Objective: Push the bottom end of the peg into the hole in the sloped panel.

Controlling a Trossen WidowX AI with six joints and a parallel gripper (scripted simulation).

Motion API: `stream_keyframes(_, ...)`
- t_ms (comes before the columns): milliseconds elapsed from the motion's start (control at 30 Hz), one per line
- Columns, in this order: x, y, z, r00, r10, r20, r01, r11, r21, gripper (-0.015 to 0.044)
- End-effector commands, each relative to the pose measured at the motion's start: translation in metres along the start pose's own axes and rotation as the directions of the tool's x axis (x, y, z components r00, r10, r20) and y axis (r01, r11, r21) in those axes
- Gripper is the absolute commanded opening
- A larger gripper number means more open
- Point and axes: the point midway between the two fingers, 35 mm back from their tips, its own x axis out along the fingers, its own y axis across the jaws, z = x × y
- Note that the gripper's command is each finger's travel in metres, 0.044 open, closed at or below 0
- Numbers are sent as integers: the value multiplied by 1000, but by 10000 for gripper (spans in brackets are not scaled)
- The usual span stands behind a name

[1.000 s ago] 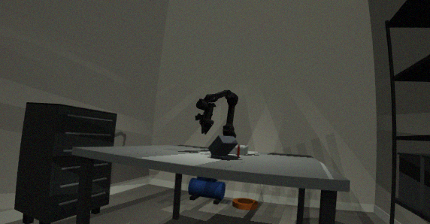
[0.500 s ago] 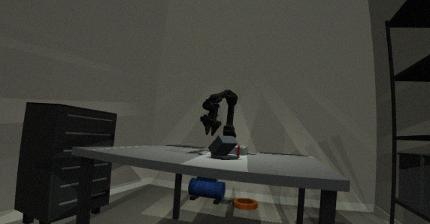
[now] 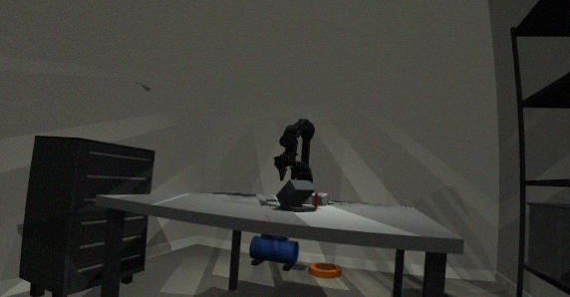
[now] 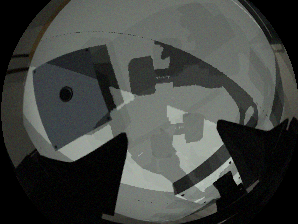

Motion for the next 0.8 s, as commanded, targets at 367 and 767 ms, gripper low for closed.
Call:
stream_keyframes(367,5,49,-31,999,18,-34,-23,989,-148,440)
stream_keyframes(767,7,83,-62,998,24,-58,-39,964,-262,440)
